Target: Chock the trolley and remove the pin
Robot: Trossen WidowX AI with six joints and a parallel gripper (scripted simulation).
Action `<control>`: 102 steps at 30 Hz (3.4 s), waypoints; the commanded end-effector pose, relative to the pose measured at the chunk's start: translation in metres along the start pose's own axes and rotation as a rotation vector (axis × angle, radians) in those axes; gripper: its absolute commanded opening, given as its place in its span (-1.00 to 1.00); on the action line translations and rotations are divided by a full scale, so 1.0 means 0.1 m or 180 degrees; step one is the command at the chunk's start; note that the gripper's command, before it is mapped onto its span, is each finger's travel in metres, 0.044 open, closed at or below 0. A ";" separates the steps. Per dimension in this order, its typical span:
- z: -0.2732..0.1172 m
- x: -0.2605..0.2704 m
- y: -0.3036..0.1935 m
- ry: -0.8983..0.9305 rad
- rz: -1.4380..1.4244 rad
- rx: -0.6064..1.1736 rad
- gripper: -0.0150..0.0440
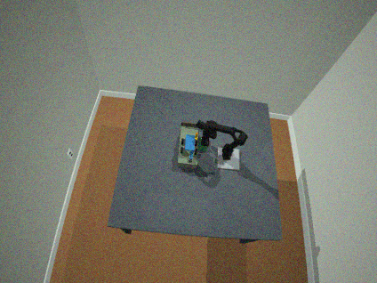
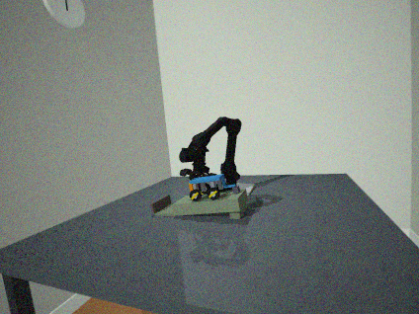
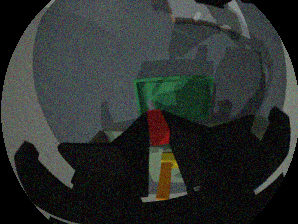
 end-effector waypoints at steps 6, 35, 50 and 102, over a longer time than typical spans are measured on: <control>0.05 0.00 0.01 0.0013 -0.0011 -0.0007 -0.05; 0.08 -0.20 0.01 0.0008 -0.0011 -0.0006 0.15; 0.11 -0.28 0.01 0.0006 -0.0011 -0.0006 0.15; -0.01 -0.43 0.02 0.0001 -0.0011 -0.0005 0.66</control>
Point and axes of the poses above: the point midway between the two fingers, 35 mm back from their tips, its own z axis out along the fingers, its own x axis across the jaws, y = z × x, the point moved 5 cm from there along -z, back along the fingers, and after that the axes turned 4 degrees about z, right-handed, at the moved point
